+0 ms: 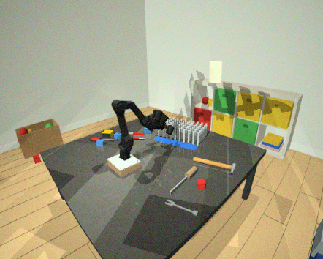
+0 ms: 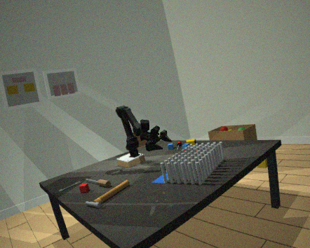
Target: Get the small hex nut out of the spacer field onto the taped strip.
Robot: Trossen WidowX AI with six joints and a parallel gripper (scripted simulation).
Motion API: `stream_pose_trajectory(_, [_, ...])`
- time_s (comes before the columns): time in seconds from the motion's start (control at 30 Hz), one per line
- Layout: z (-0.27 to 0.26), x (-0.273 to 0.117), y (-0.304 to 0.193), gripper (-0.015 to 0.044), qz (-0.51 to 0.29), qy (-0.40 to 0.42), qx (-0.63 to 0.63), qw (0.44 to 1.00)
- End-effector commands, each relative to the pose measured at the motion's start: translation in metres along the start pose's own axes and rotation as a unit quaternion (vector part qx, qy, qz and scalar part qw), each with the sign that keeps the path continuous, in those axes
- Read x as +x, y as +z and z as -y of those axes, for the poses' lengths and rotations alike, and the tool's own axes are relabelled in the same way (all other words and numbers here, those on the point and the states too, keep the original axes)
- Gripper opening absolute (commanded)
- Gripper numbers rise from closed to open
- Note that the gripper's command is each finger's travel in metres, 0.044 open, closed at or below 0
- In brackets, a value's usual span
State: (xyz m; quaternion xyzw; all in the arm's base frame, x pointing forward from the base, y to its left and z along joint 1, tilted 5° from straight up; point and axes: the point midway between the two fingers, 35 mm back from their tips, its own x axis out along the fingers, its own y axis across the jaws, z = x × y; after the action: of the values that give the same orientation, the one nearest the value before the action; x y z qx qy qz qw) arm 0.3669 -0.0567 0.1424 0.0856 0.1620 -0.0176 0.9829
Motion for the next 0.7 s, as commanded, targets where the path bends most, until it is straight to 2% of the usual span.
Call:
stream_pose_trajectory(0.0, [-0.001, 0.000, -0.001, 0.0440, -0.001, 0.002, -0.002, 1.000])
stream_pose_trajectory(0.27, [0.011, 0.003, 0.001, 0.0440, -0.009, -0.015, -0.011, 1.000])
stream_pose_trajectory(0.5, [0.109, 0.012, 0.014, 0.0440, -0.101, -0.142, -0.072, 0.982])
stream_pose_trajectory(0.67, [0.172, -0.006, 0.022, 0.0440, -0.175, -0.224, -0.081, 0.955])
